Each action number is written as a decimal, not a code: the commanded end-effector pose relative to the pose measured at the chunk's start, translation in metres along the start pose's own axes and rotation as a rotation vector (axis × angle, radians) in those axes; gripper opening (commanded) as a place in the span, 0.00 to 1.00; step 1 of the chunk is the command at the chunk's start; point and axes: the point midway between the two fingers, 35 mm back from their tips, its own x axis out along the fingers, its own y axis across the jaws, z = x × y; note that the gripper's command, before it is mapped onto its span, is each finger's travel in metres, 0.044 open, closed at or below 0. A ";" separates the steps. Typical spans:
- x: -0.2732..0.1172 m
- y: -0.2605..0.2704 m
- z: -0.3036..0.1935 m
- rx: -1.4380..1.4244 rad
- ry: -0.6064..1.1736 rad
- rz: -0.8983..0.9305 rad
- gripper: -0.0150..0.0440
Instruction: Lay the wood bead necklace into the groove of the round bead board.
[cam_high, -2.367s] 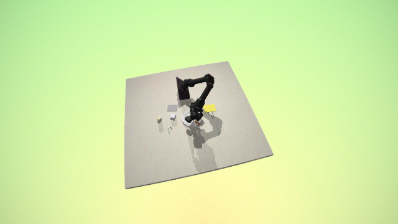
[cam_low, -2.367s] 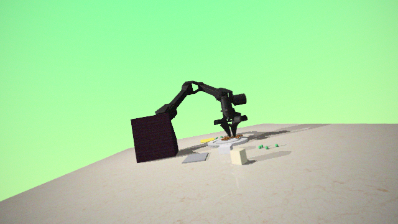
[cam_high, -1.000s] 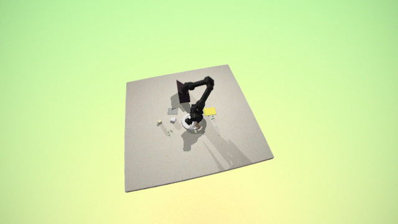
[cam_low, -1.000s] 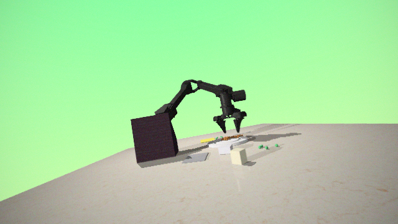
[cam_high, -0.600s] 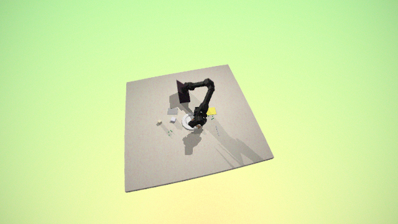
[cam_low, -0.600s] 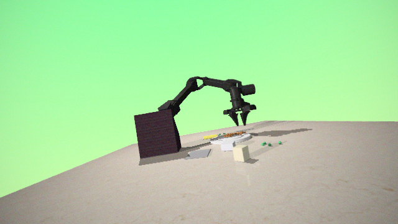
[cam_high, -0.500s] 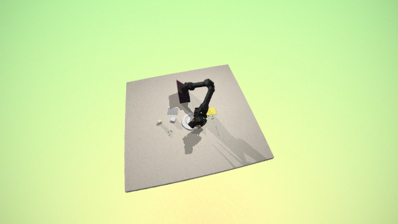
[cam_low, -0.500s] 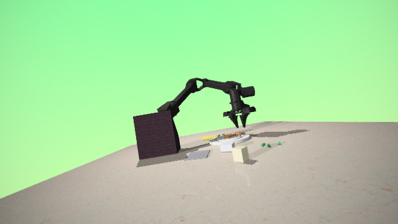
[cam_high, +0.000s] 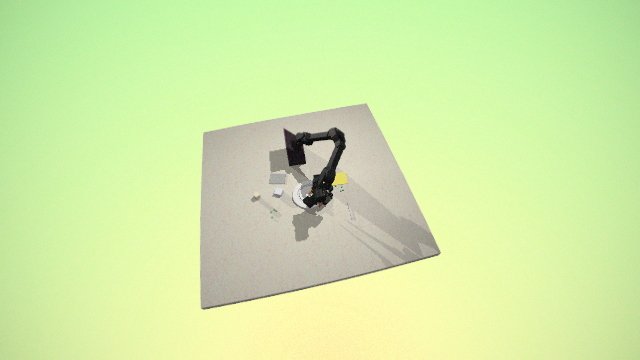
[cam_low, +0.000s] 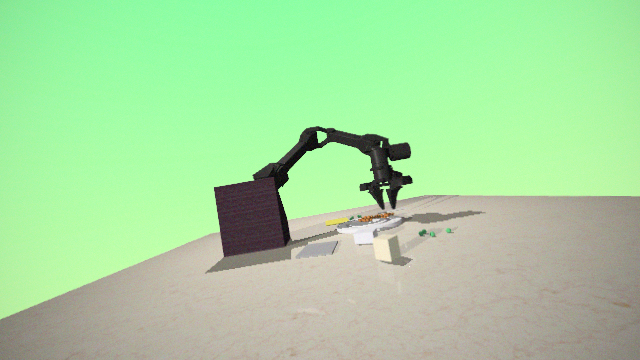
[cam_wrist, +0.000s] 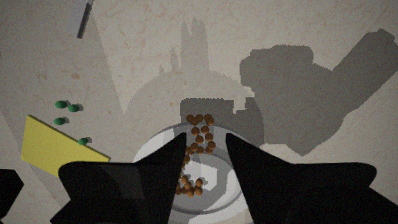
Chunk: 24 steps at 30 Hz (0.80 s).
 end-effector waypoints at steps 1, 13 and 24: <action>0.007 0.000 0.000 0.009 -0.001 0.002 0.59; 0.017 0.001 0.000 0.004 0.002 0.002 0.50; 0.017 0.001 0.000 0.004 0.002 0.002 0.25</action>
